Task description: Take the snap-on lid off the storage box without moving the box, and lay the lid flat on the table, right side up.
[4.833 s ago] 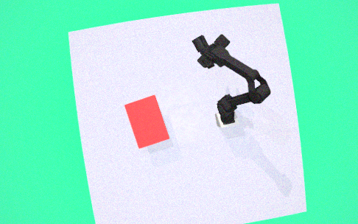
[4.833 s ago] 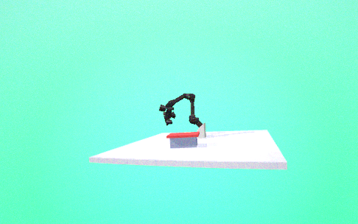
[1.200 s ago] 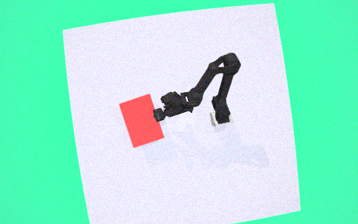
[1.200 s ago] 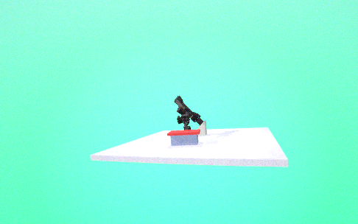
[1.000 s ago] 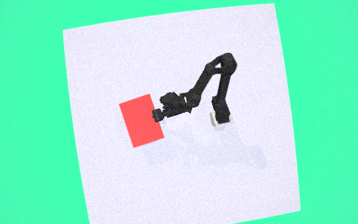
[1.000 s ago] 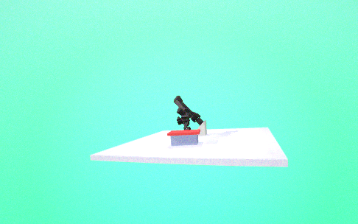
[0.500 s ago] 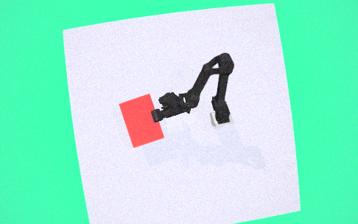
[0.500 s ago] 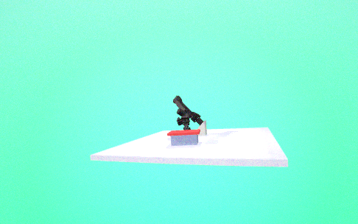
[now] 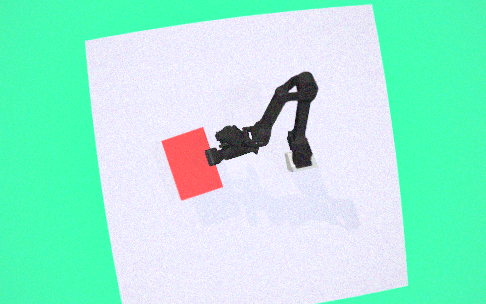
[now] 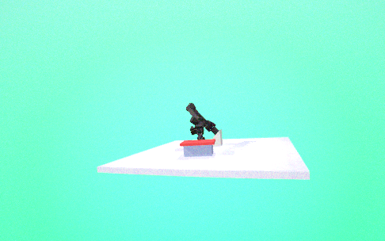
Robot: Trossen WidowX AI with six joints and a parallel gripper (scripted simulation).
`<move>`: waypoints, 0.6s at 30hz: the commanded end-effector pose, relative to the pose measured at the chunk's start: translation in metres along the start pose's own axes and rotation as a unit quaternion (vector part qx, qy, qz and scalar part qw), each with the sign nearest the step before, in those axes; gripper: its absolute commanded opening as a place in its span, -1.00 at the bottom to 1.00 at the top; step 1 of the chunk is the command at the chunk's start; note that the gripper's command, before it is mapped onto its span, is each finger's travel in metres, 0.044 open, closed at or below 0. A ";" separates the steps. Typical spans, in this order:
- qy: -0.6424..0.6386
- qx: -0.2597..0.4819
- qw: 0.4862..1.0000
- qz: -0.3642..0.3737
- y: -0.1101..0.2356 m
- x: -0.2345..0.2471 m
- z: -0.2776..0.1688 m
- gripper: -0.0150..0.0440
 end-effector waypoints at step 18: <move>0.000 0.000 1.000 0.000 0.004 0.003 0.000 -0.49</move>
Point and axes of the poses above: the point midway between the two fingers, 35 mm back from their tips, its own y axis back along the fingers, its own x axis across the jaws, z = x × y, the point moved 4 cm from there along y, back along the fingers, and after that the axes turned 1 degree about -y, right-handed, at the moved point
